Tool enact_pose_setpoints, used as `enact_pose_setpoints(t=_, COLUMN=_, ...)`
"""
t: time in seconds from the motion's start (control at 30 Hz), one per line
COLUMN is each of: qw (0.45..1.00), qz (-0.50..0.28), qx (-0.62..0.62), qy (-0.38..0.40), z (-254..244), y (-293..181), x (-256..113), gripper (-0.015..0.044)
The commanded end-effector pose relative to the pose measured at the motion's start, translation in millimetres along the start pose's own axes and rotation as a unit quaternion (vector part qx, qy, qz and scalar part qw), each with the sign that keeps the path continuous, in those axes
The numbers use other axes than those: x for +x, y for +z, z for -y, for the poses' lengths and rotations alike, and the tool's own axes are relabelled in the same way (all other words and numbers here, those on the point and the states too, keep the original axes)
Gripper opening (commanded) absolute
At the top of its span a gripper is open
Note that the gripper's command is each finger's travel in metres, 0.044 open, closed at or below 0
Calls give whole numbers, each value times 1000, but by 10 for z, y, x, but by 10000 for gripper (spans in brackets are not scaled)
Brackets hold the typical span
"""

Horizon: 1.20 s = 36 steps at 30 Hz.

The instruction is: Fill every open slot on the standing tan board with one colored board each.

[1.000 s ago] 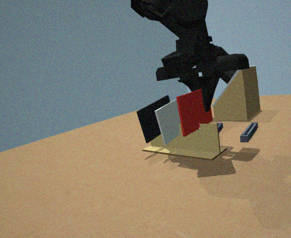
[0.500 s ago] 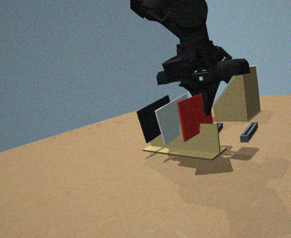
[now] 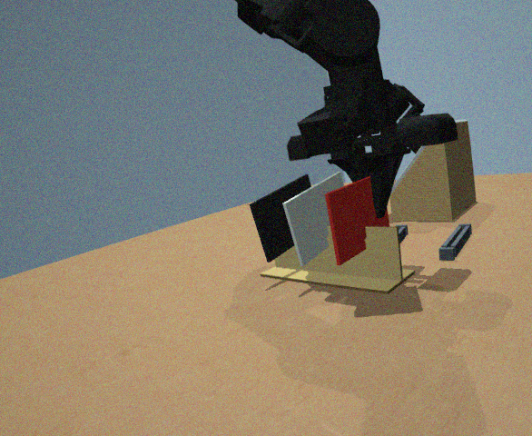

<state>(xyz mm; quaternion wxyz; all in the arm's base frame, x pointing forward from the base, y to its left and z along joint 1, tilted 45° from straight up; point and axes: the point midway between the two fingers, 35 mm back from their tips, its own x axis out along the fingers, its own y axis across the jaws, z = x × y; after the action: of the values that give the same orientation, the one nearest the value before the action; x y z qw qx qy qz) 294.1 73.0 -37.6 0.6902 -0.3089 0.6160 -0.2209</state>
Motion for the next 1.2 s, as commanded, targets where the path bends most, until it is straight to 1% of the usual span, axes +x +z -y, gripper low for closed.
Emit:
enact_pose_setpoints(t=0.0, qw=1000, qz=0, qx=0, qy=0, z=0, y=2, x=-3, gripper=0)
enact_pose_setpoints(t=0.03, qw=1000, qz=0, qx=0, qy=0, z=0, y=2, x=-3, gripper=0)
enact_pose_setpoints(t=0.23, qw=1000, qz=0, qx=0, qy=0, z=0, y=2, x=-3, gripper=157)
enact_pose_setpoints(t=0.57, qw=1000, qz=0, qx=0, qy=0, z=-2, y=5, x=-33, gripper=160)
enact_pose_setpoints(t=0.6, qw=1000, qz=0, qx=0, qy=1, z=-9, y=14, x=-125, gripper=160)
enact_pose_setpoints(t=0.7, qw=1000, qz=0, qx=-3, qy=0, z=-16, y=12, x=-632, gripper=160)
enact_pose_setpoints(t=0.77, qw=1000, qz=0, qx=-4, qy=0, z=-9, y=-1, x=-762, gripper=160)
enact_pose_setpoints(t=1.17, qw=1000, qz=0, qx=-4, qy=0, z=-40, y=19, x=-762, gripper=160)
